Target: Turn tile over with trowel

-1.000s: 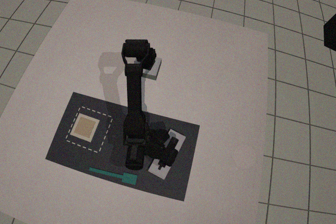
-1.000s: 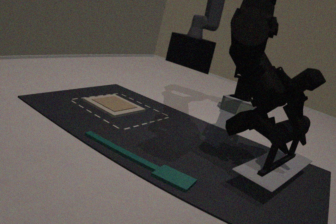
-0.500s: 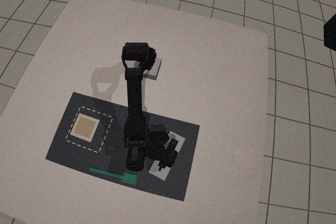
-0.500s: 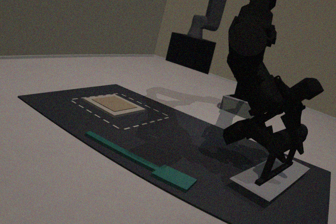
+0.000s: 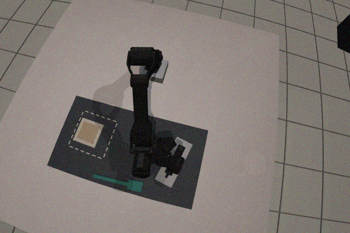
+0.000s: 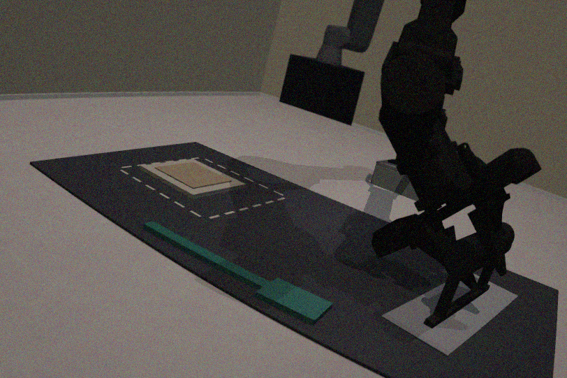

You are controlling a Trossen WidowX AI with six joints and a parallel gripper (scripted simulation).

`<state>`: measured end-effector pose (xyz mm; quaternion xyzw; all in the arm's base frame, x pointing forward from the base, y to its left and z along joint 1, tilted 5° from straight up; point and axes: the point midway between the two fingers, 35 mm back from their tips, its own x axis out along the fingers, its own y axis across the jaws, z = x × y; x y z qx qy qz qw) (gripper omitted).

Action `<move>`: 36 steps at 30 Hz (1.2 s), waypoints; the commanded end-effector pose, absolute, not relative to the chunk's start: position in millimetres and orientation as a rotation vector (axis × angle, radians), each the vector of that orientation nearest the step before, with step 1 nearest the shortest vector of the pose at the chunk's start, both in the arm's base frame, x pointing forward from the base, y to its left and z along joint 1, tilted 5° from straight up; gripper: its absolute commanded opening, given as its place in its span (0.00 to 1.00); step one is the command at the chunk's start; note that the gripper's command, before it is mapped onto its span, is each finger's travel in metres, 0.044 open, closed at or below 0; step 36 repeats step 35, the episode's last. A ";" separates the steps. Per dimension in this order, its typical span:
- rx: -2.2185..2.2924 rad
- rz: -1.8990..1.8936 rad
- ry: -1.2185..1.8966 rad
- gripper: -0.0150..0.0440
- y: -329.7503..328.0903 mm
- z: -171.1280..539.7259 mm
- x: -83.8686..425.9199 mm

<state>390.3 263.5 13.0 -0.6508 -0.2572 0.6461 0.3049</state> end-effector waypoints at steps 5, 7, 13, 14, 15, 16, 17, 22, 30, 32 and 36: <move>-1.723 1.707 -0.694 0.70 264.3 13.3 390.4; -1.723 1.707 -0.694 0.76 264.3 13.3 390.4; -1.723 1.707 -0.694 0.76 264.3 13.3 390.4; -1.723 1.707 -0.694 0.76 264.3 13.3 390.4; -1.723 1.707 -0.694 0.76 264.3 13.3 390.4; -1.724 1.707 -0.693 0.76 263.7 13.8 390.5; -1.724 1.707 -0.693 0.76 262.1 15.2 390.6; -1.725 1.709 -0.683 0.76 238.2 36.5 390.8; -1.726 1.709 -0.682 0.76 217.4 62.6 385.4; -1.730 1.709 -0.675 0.76 210.6 87.6 374.1; -1.729 1.708 -0.670 0.76 200.3 129.7 352.3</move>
